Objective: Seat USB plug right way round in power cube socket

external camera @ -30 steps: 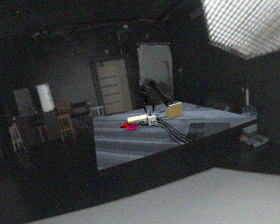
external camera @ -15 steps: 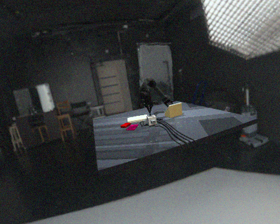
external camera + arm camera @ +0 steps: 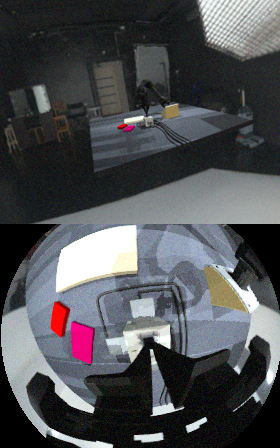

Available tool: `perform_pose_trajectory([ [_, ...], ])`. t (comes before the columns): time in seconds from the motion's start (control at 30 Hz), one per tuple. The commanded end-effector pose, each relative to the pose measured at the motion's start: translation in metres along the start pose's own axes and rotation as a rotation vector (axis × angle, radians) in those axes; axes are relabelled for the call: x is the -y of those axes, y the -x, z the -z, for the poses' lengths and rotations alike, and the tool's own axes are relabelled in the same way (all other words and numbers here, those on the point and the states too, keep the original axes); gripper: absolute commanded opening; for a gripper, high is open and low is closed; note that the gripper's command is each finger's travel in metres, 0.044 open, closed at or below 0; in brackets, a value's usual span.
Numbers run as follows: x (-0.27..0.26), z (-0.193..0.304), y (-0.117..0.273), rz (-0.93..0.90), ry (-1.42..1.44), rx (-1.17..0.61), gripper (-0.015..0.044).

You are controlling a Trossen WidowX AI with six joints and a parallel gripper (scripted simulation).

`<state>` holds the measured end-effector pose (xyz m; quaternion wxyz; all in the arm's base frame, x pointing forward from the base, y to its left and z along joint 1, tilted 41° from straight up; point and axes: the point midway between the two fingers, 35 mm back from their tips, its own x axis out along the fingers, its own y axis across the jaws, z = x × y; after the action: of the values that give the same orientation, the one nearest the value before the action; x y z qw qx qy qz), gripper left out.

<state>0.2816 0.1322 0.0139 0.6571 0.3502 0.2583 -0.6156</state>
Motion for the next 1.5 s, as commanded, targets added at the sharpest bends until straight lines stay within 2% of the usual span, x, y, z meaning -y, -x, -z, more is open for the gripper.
perform_pose_trajectory([
  [0.0,0.000,0.000,0.002,0.000,0.000,0.000,0.0000],
  [1.47,0.000,0.000,0.030,0.001,0.000,-0.001,0.0000],
])
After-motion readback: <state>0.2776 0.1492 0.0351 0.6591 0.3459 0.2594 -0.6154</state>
